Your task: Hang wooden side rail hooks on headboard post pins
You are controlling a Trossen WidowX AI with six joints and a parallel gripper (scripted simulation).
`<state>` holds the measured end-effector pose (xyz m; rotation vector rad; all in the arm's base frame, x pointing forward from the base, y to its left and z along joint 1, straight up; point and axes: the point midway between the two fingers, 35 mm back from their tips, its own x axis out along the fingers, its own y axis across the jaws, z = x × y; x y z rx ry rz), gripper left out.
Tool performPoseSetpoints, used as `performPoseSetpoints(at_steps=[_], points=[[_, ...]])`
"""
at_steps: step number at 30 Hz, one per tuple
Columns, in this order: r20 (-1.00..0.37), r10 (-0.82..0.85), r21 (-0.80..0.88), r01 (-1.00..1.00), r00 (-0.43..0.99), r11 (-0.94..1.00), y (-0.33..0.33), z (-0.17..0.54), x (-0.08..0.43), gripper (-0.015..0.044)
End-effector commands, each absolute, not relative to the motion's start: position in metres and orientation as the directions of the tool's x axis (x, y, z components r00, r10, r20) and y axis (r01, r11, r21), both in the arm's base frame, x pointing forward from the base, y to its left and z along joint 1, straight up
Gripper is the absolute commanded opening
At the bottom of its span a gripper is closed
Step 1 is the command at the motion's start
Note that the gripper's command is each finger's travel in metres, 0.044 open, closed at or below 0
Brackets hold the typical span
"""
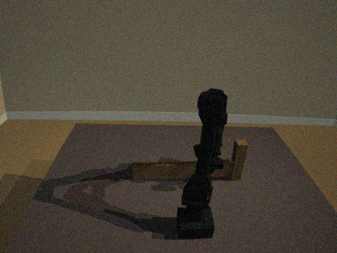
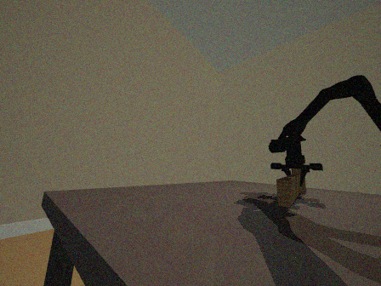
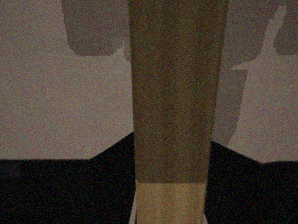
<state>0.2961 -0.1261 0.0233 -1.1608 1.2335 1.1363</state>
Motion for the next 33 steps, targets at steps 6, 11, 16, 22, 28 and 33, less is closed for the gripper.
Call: performPoseSetpoints(at_steps=[6,11,16,22,28,33], points=[[-1.000,-0.008,-0.024,-0.997,0.023,0.075,-0.1285,0.0264,0.2986,0.0000],[-1.000,-0.008,-0.024,-0.997,0.023,0.075,-0.1291,0.0271,0.2991,0.0000],[-1.000,-0.008,-0.024,-0.997,0.023,0.075,-0.1297,0.0269,0.2993,0.0000],[-1.000,-0.008,-0.024,-0.997,0.023,0.075,-0.1303,0.0274,0.2989,0.0000],[-1.000,-0.008,-0.024,-0.997,0.023,0.075,-0.1309,0.0271,0.2982,0.0000],[-1.000,-0.008,-0.024,-0.997,0.023,0.075,-0.1315,0.0267,0.2981,0.0000]])
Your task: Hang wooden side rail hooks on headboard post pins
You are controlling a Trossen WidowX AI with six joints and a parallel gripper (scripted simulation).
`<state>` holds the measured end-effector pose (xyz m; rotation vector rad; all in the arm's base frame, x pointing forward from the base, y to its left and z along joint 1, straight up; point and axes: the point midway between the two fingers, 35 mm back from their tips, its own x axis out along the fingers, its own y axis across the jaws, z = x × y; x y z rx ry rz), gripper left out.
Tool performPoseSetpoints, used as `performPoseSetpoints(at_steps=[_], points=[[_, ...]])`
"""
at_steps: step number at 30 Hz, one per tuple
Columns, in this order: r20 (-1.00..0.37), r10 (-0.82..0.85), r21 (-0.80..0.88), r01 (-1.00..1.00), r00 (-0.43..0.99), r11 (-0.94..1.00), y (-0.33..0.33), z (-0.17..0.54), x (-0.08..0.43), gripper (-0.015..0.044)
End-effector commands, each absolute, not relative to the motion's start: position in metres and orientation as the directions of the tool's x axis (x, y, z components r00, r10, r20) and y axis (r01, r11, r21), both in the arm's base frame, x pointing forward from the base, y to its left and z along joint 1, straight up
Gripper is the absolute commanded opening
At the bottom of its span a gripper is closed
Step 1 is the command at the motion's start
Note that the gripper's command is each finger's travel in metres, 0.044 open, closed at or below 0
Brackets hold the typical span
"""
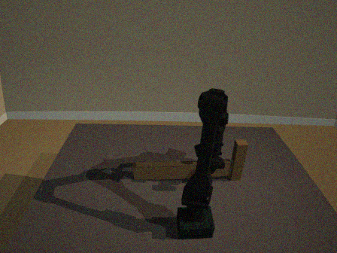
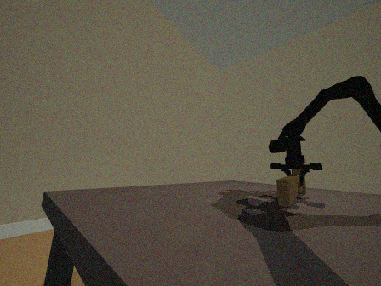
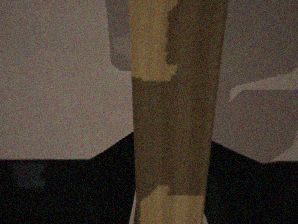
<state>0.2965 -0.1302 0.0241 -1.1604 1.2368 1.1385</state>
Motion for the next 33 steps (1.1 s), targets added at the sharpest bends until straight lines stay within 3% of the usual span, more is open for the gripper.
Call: performPoseSetpoints(at_steps=[1,33], points=[[-1.000,-0.008,-0.024,-0.997,0.023,0.075,-0.1316,0.0266,0.2981,0.0000],[-1.000,-0.009,-0.024,-0.997,0.023,0.075,-0.1352,0.0279,0.2987,0.0000]])
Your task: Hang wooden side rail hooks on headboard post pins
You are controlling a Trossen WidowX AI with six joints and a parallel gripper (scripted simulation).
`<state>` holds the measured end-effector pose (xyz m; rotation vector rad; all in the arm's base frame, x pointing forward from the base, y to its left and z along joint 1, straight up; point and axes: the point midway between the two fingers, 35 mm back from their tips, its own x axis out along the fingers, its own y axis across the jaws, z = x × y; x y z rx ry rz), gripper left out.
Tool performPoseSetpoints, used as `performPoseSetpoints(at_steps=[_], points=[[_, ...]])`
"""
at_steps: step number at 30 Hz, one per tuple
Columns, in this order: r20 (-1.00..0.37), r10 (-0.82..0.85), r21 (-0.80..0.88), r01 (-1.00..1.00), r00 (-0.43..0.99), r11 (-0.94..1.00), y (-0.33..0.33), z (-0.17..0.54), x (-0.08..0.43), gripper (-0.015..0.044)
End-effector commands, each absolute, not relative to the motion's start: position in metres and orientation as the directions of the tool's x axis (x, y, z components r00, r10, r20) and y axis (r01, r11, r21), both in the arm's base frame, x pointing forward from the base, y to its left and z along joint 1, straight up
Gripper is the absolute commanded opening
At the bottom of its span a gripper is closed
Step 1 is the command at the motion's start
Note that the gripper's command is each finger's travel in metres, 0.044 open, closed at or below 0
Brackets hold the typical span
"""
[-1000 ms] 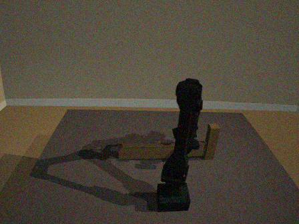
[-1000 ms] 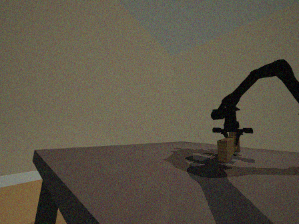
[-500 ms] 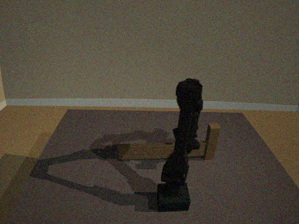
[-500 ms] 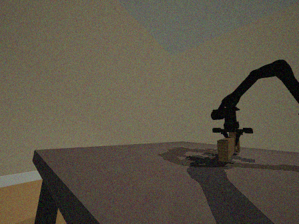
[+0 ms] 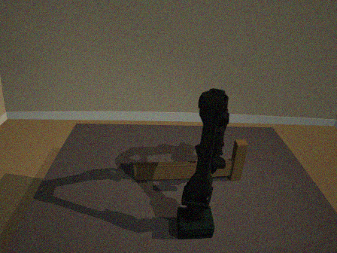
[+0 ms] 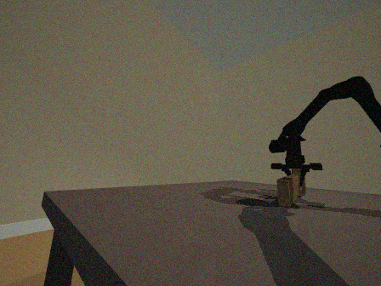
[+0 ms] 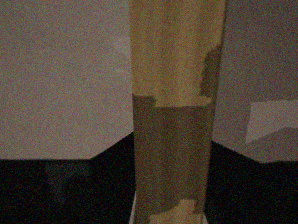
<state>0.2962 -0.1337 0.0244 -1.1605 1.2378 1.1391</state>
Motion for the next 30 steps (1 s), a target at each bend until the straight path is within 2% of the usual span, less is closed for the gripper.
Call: performPoseSetpoints(at_steps=[1,30], points=[[-1.000,-0.009,-0.024,-0.997,0.023,0.075,-0.1353,0.0278,0.2987,0.0000],[-1.000,-0.009,-0.024,-0.997,0.023,0.075,-0.1379,0.0244,0.2971,0.0000]])
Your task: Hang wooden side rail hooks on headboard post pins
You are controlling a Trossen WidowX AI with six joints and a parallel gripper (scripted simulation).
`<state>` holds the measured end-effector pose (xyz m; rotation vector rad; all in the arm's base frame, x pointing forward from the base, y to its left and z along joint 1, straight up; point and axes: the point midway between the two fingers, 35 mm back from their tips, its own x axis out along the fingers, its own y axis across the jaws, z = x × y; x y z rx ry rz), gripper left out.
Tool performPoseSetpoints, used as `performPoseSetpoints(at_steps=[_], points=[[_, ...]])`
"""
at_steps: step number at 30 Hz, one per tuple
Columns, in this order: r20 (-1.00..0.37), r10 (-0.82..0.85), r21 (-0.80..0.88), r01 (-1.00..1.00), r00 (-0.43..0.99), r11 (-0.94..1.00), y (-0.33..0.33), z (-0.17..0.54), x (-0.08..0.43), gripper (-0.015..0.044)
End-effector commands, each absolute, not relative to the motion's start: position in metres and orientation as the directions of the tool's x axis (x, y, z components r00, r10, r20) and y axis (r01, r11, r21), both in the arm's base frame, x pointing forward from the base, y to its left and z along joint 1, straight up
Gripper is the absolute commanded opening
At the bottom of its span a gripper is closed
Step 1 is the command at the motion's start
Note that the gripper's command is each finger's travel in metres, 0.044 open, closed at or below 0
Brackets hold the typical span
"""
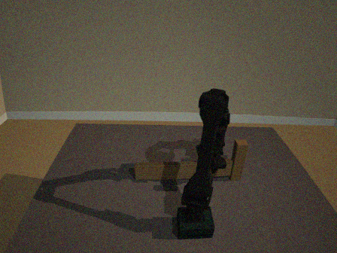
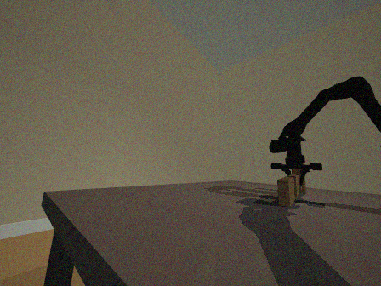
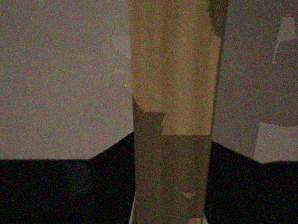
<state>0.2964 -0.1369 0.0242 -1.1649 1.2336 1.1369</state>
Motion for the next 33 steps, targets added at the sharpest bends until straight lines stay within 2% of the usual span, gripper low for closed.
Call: performPoseSetpoints(at_steps=[1,33], points=[[-1.000,-0.009,-0.024,-0.997,0.023,0.075,-0.1379,0.0243,0.2971,0.0000],[-1.000,-0.009,-0.024,-0.997,0.023,0.075,-0.1379,0.0189,0.2972,0.0000]])
